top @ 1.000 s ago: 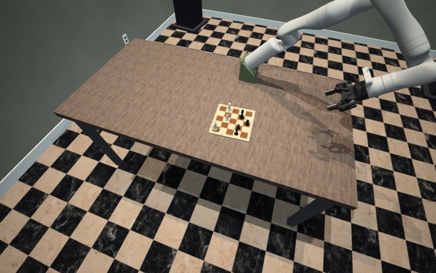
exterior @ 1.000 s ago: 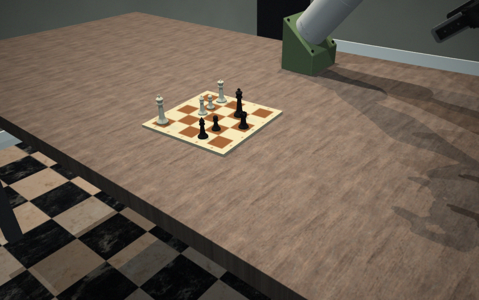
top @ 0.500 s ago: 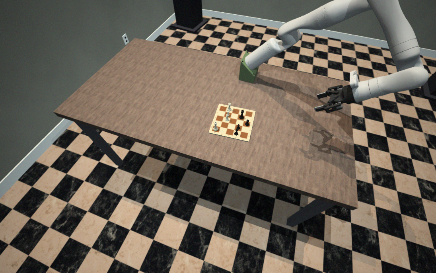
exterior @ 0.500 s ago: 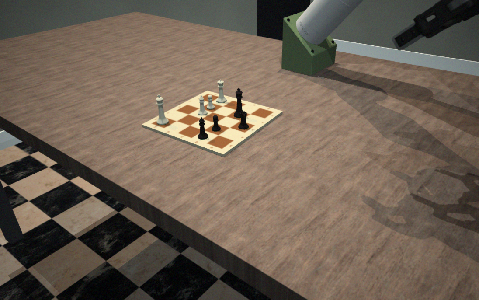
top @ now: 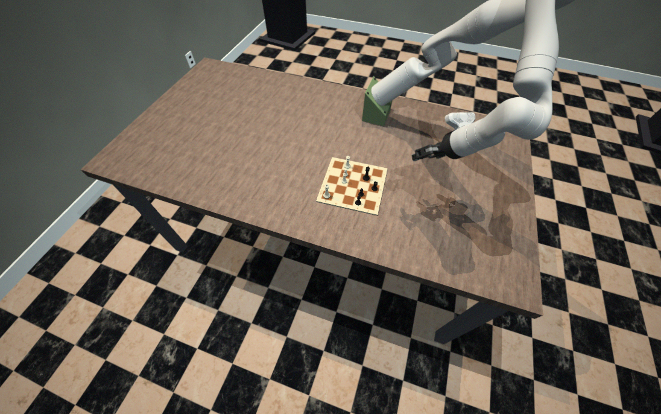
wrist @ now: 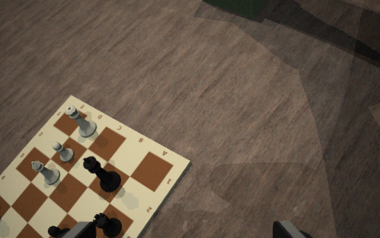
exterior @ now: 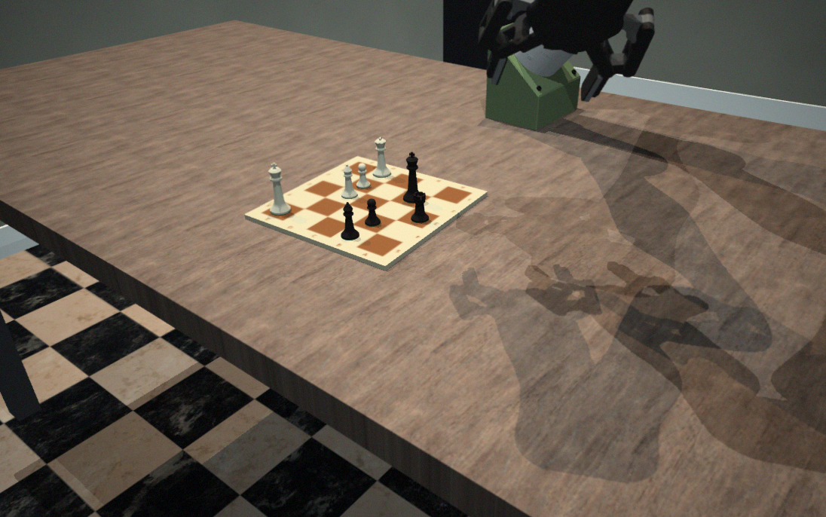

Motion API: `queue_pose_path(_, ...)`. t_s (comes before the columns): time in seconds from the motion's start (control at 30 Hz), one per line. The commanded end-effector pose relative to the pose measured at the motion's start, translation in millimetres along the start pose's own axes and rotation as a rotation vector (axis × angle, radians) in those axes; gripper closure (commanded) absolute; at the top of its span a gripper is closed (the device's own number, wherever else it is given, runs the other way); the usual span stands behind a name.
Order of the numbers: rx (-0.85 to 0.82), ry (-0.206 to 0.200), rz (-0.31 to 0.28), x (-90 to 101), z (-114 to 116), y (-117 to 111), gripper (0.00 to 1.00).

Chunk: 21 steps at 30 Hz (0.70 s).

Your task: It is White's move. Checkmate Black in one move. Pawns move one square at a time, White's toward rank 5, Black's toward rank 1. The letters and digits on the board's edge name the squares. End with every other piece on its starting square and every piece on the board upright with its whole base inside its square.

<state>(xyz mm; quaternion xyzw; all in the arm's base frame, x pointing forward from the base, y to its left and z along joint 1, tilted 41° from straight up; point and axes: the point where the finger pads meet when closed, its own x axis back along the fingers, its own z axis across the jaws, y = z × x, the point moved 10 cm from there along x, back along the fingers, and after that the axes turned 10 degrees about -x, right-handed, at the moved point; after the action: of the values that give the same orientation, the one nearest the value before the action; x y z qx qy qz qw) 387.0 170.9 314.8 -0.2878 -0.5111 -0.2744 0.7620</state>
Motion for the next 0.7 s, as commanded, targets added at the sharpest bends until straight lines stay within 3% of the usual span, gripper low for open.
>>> queue_pose_path(0.0, -0.201, 0.106, -0.026, -24.7, -50, -15, 0.0)
queue_pose_path(0.03, -0.302, 0.154, -0.039, -35.4, -67, -23, 0.0)
queue_pose_path(0.07, -0.367, 0.183, -0.048, -45.7, -82, -29, 0.0)
queue_pose_path(0.1, -0.396, 0.203, -0.053, -45.7, -81, -29, 0.0)
queue_pose_path(0.17, -0.558, 0.268, -0.072, -66.2, -113, -46, 0.0)
queue_pose_path(0.2, -0.598, 0.293, -0.079, -66.5, -113, -47, 0.0)
queue_pose_path(0.27, -0.598, 0.293, -0.079, -66.5, -113, -47, 0.0)
queue_pose_path(0.33, -0.794, 0.376, -0.101, -86.3, -140, -65, 0.0)
queue_pose_path(0.4, -0.887, 0.413, -0.111, -95.7, -152, -75, 0.0)
queue_pose_path(0.5, -1.12, 0.504, -0.133, -120.8, -182, -102, 0.0)
queue_pose_path(0.53, -1.13, 0.5, -0.131, -122.2, -182, -104, 0.0)
queue_pose_path(0.63, -1.323, 0.572, -0.144, -142.3, -202, -128, 0.0)
queue_pose_path(0.67, -1.323, 0.572, -0.144, -142.3, -202, -128, 0.0)
